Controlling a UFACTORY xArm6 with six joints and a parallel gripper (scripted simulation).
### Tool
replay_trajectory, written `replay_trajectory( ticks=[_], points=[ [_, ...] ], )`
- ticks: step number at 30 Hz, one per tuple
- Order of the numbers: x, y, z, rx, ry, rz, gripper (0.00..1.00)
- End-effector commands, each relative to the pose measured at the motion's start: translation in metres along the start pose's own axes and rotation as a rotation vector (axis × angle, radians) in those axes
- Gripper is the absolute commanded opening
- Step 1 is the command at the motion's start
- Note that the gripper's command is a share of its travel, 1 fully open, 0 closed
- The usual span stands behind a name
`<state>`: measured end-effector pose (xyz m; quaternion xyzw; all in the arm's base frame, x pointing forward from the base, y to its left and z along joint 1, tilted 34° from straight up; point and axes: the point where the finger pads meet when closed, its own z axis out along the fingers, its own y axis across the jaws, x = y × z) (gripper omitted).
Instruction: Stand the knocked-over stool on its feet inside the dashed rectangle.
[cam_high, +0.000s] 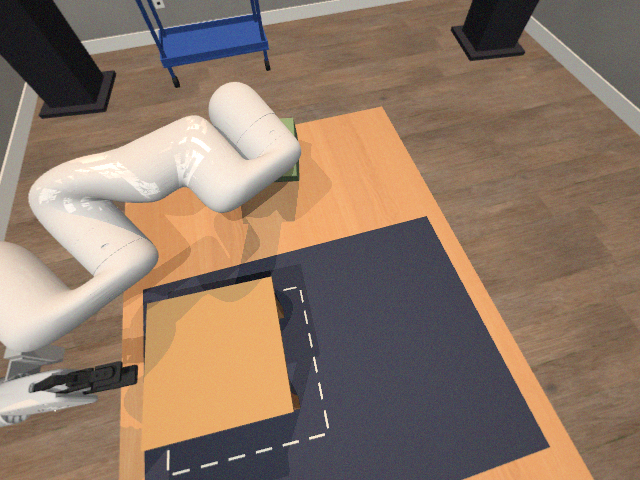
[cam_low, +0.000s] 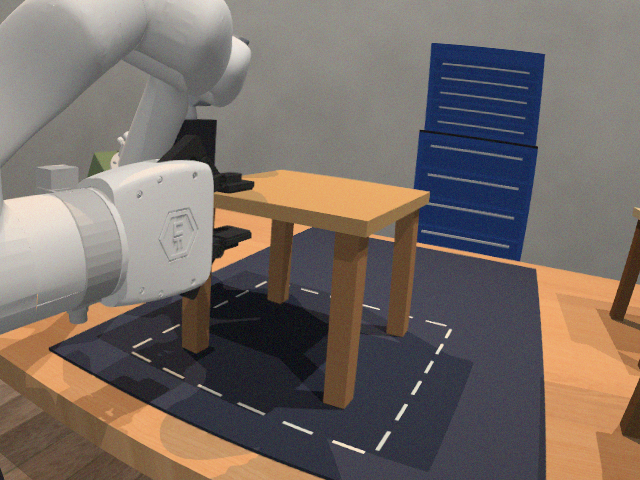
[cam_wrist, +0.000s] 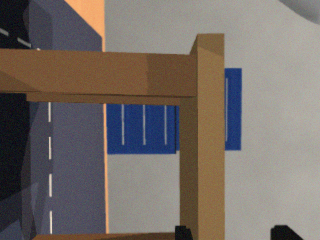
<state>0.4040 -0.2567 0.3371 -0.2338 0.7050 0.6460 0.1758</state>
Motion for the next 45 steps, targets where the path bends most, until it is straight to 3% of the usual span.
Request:
replay_trajectory(
  ticks=[1, 11, 23, 30, 45],
  points=[
    [0.0, 0.001, -0.001, 0.003, 0.001, -0.002, 0.45],
    [0.0, 0.009, -0.001, 0.003, 0.001, -0.002, 0.45],
    [0.0, 0.061, -0.002, 0.003, 0.001, -0.002, 0.45],
    [0.0, 0.078, -0.002, 0.003, 0.001, -0.002, 0.45],
    [0.0, 0.082, -0.002, 0.003, 0.001, -0.002, 0.45]
  ],
)
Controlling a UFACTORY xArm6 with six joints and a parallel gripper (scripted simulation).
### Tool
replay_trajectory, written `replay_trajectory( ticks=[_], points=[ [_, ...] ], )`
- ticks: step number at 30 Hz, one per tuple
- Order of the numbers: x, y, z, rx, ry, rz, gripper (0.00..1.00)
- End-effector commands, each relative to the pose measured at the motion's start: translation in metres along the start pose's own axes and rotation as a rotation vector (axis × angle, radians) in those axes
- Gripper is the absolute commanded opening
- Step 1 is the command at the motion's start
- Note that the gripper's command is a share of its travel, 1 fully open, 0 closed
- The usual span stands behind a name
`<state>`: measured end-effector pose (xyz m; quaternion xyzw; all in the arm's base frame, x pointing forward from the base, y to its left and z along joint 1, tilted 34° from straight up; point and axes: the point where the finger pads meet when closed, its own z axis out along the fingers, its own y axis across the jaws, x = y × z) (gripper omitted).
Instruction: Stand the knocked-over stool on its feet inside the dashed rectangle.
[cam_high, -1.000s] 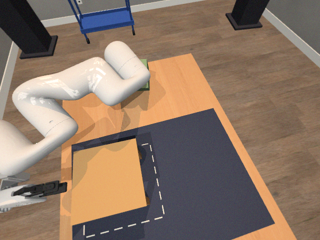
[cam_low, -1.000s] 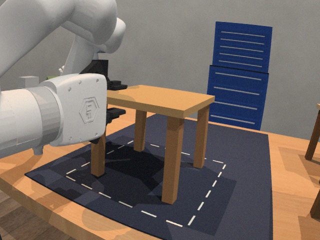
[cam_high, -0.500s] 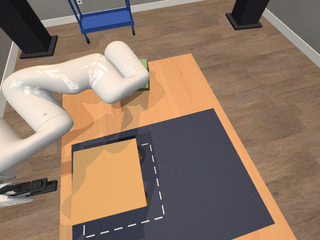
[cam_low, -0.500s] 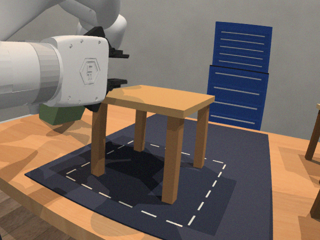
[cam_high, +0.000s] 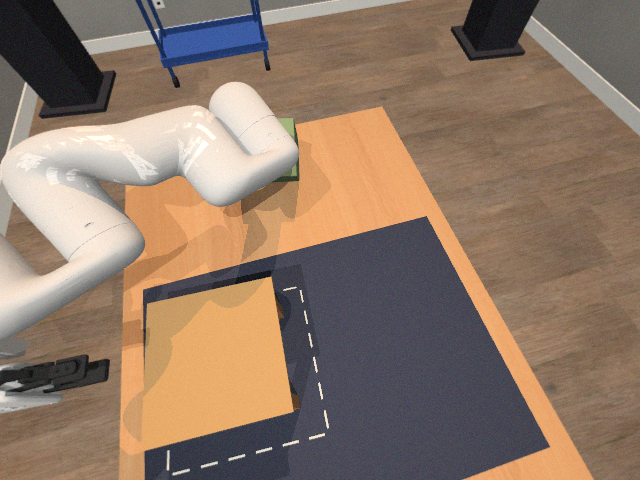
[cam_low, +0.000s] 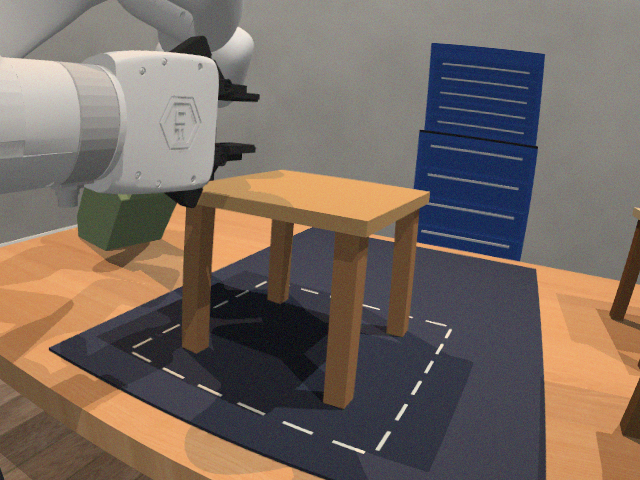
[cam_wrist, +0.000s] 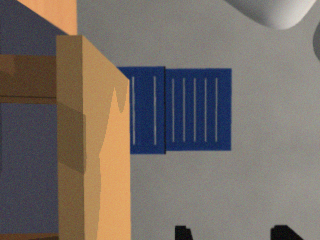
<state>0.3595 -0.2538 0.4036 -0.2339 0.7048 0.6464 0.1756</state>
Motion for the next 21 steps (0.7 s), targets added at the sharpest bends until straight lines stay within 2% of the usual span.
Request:
replay_trajectory(
  ticks=[1, 21],
  points=[
    [-0.0003, 0.002, -0.0003, 0.004, 0.001, -0.002, 0.45],
    [-0.0003, 0.0051, -0.0003, 0.004, 0.001, -0.002, 0.45]
  ],
)
